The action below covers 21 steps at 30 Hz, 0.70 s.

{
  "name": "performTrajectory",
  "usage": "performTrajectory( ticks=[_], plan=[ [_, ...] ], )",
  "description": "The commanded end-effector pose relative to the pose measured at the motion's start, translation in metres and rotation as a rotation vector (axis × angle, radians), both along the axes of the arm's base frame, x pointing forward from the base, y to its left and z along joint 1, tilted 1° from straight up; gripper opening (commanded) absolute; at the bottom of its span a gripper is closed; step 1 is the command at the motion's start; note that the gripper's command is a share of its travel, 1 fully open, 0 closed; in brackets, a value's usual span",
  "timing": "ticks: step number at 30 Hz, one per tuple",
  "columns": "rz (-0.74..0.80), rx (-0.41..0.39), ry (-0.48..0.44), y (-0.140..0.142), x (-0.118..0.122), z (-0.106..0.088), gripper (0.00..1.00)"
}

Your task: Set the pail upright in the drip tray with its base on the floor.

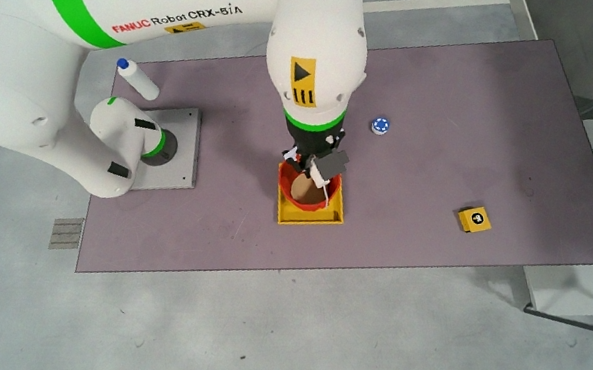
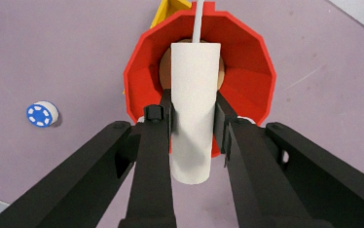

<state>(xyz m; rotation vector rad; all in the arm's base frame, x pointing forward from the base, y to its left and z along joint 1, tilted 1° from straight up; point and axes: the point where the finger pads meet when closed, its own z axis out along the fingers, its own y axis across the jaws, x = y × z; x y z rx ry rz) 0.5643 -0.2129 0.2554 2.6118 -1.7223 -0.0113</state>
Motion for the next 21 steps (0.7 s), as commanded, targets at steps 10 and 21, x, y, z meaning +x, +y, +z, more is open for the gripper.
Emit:
performTrajectory(
  ticks=[10,21],
  plan=[
    [0.000,-0.001,-0.002,0.000,0.000,-0.016,0.10],
    [0.000,-0.001,-0.002,-0.001,0.000,-0.027,0.10]
  ],
)
